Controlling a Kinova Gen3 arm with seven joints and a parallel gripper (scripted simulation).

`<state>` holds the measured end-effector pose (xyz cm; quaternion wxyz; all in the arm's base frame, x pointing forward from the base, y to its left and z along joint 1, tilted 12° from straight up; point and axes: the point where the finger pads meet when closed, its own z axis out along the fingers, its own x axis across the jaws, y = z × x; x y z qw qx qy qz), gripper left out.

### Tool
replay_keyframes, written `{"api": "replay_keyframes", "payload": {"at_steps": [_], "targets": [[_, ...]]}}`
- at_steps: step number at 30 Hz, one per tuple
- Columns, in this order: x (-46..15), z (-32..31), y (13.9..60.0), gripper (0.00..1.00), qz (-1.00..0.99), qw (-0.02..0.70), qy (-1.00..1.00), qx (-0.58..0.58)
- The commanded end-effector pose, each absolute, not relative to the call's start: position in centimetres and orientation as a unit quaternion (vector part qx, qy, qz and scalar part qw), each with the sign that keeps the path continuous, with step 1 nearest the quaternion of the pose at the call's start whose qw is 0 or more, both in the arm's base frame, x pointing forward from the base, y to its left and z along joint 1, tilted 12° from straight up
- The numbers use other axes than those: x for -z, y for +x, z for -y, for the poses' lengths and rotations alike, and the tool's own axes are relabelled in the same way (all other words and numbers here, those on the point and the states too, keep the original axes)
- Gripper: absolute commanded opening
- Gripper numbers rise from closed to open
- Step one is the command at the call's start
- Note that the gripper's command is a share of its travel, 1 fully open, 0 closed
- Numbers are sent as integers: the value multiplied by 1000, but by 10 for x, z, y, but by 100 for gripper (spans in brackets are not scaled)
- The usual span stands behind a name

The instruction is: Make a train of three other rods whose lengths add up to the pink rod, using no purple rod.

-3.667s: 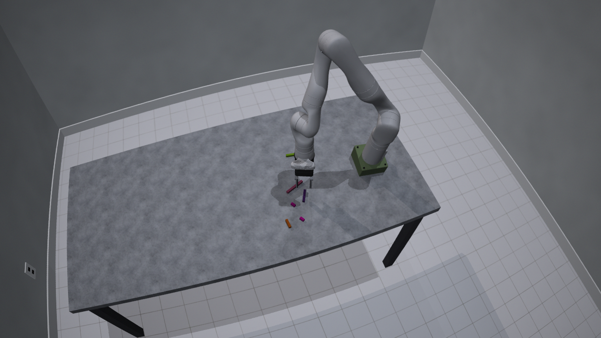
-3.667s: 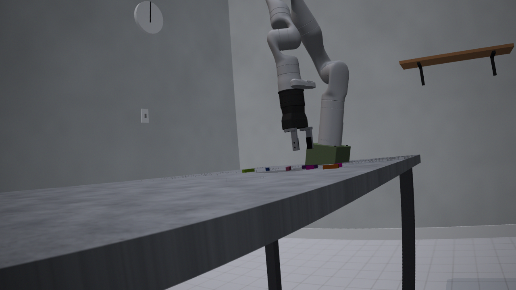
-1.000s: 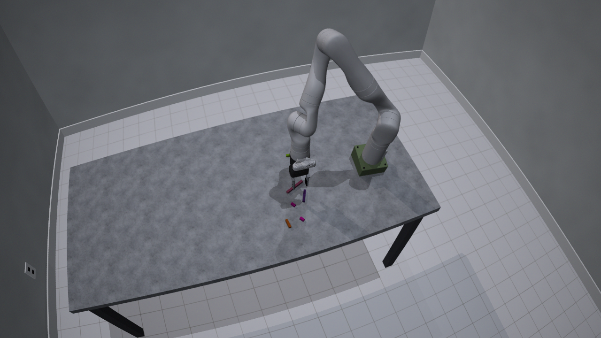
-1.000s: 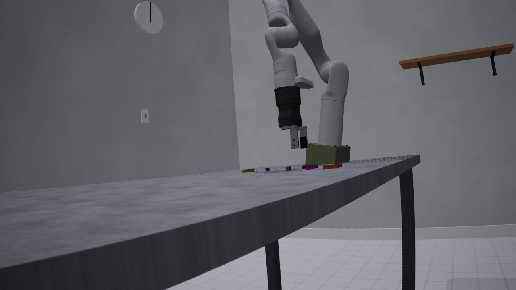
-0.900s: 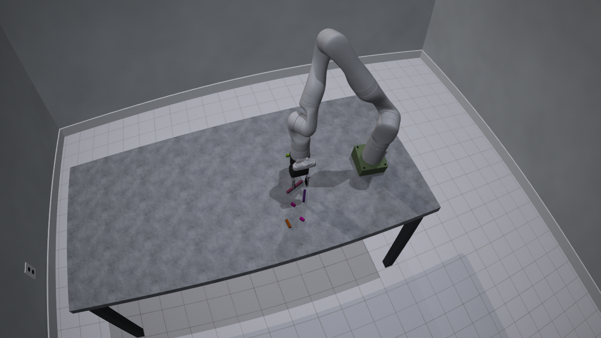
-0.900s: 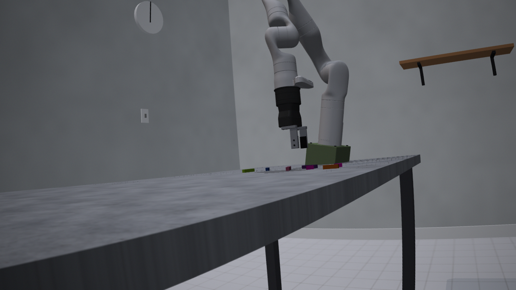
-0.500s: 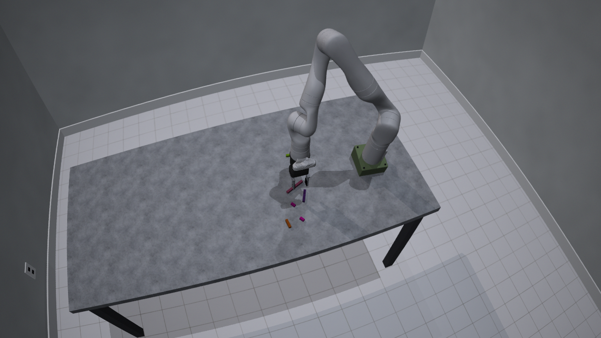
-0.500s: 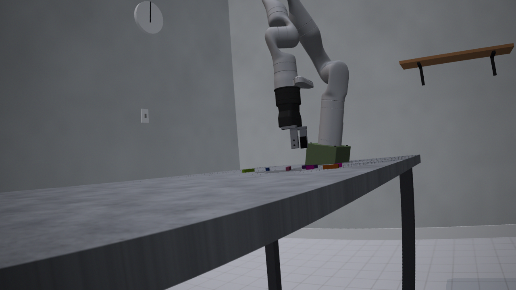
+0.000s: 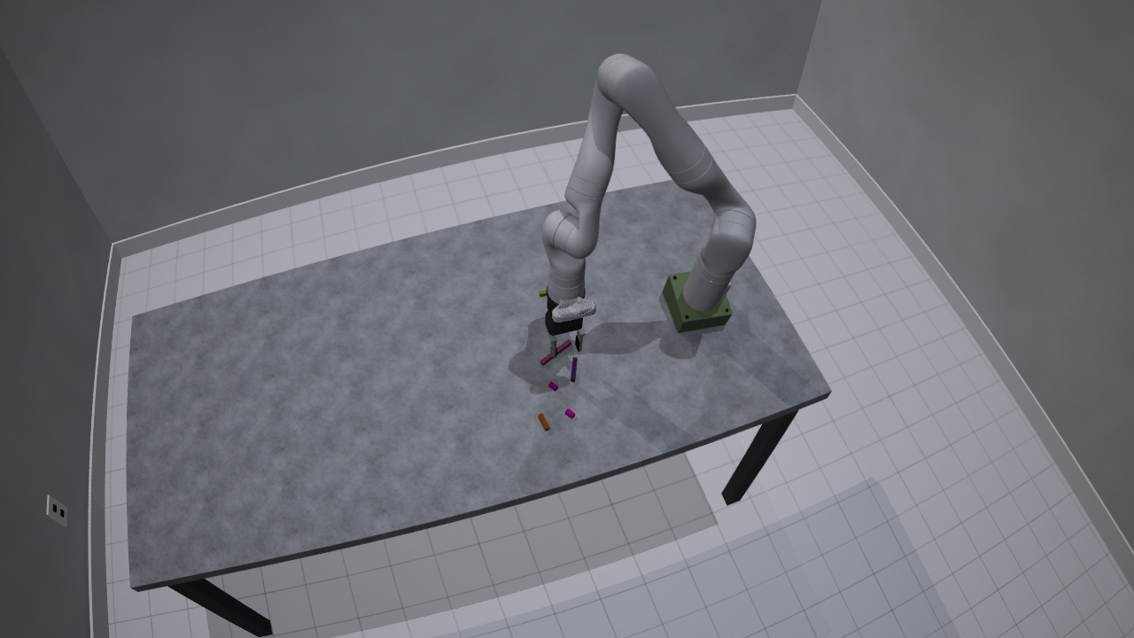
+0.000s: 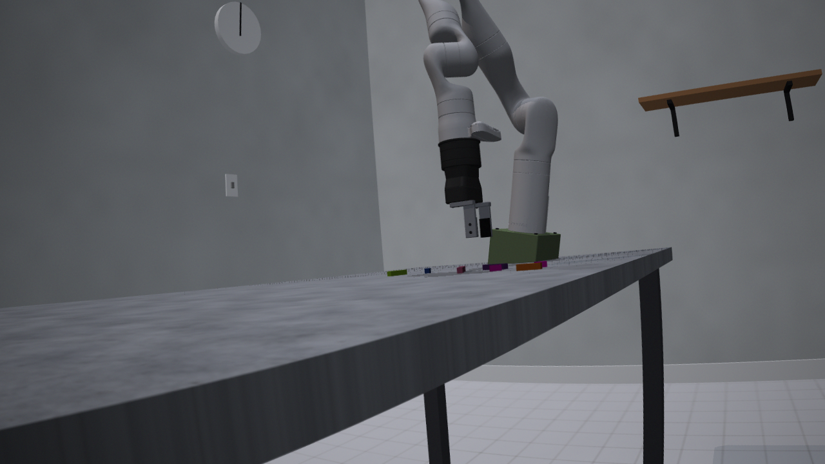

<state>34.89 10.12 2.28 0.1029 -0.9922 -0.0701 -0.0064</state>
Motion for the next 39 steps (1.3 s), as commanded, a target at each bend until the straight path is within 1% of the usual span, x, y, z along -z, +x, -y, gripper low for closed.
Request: {"api": "replay_keyframes", "payload": {"at_steps": [1,24,39], "targets": [[-23,-99,349,100,78,101,-992,7],[-23,-101,349,100,60,100,-993,3],[-22,-113,351,100,-63,90,-994,-22]]}}
